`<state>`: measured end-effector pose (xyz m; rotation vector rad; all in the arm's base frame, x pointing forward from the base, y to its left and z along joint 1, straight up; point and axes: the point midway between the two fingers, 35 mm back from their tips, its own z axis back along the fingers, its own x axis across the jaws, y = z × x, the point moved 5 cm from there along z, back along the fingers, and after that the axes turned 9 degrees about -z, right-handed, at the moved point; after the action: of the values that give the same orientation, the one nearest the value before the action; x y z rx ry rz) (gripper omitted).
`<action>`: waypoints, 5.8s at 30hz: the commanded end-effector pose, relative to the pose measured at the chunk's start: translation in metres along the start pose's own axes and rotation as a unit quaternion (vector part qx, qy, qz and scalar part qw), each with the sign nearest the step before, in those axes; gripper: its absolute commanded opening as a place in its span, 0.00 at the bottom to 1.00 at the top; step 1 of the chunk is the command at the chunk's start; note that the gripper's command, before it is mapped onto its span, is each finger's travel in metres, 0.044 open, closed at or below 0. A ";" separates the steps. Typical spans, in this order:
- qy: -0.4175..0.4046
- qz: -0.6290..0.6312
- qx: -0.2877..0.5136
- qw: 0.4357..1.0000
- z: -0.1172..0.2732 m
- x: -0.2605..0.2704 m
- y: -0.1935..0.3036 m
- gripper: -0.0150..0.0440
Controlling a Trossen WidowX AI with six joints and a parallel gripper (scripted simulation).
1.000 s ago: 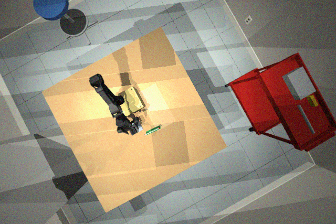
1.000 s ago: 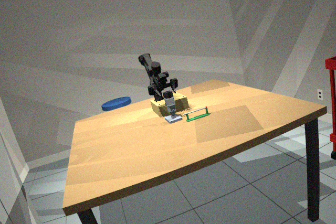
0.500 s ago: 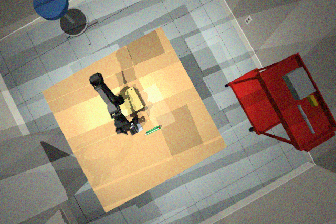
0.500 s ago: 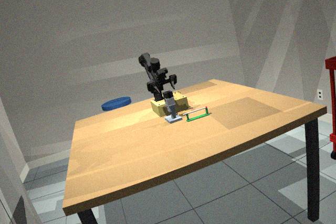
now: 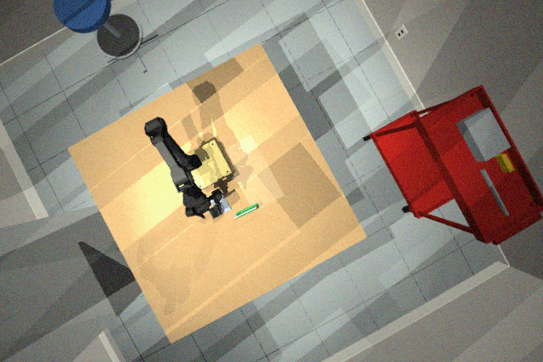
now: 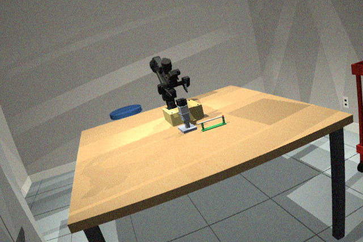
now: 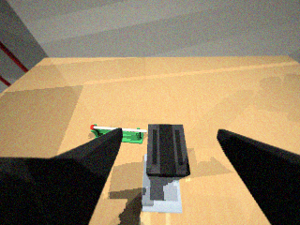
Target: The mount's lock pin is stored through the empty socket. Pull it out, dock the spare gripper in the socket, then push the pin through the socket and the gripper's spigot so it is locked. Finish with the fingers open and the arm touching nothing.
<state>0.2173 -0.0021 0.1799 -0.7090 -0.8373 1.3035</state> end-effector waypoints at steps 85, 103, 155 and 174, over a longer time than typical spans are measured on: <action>-0.176 0.636 0.457 0.596 -0.167 0.134 -0.036 0.56; -0.176 0.636 0.457 0.596 -0.202 0.128 0.022 0.56; -0.176 0.636 0.457 0.596 -0.226 0.123 0.060 0.25; -0.176 0.636 0.457 0.596 -0.188 0.131 0.004 0.25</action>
<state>0.3830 0.1304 0.0836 -0.0503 0.3838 2.9102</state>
